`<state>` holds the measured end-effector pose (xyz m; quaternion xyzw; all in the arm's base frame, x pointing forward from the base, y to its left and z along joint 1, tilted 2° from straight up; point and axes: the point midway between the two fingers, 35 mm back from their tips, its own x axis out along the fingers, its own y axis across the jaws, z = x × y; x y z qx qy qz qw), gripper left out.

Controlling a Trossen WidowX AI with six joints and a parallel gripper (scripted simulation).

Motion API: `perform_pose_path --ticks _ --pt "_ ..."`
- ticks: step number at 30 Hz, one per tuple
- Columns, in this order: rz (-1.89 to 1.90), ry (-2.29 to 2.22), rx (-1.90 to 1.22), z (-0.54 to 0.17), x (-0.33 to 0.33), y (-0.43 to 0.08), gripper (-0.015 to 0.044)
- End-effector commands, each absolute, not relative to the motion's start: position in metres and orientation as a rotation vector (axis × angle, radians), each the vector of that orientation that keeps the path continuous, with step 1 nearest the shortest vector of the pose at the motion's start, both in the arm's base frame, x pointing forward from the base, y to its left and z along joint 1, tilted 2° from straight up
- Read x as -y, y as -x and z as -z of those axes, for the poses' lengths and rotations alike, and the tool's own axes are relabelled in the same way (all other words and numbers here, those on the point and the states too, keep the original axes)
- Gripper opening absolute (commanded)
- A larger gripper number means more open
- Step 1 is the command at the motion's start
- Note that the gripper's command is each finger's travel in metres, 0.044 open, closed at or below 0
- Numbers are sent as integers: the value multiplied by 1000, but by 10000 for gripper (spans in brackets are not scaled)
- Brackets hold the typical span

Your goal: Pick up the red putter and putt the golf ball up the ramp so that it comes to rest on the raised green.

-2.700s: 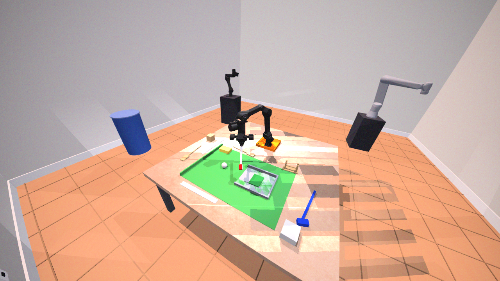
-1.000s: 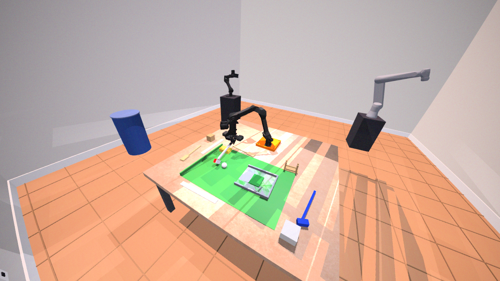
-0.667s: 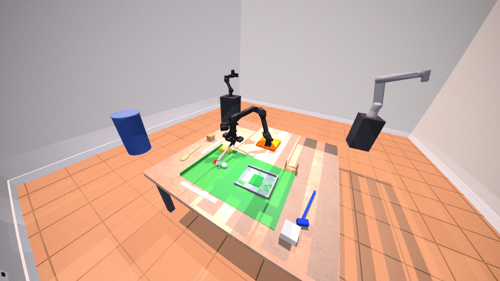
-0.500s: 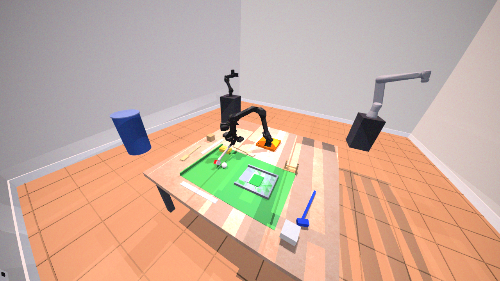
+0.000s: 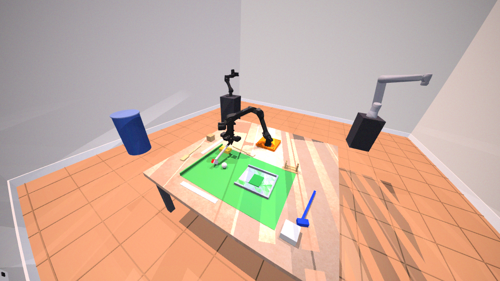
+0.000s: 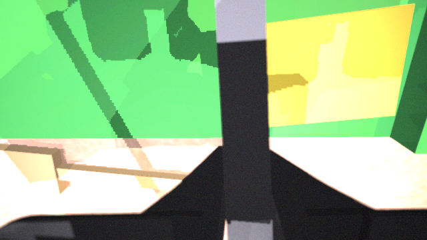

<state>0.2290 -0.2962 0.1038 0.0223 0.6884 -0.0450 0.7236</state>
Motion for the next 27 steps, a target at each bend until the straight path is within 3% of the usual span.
perform_pose_path --ticks 1,9,19,27 --pt "106 -41 -1518 -106 301 -230 0" --pt "97 -46 -1521 -104 296 -230 0" --pt "97 -50 -1517 -101 172 -244 0" --pt "97 -50 -1517 -108 164 -243 0"
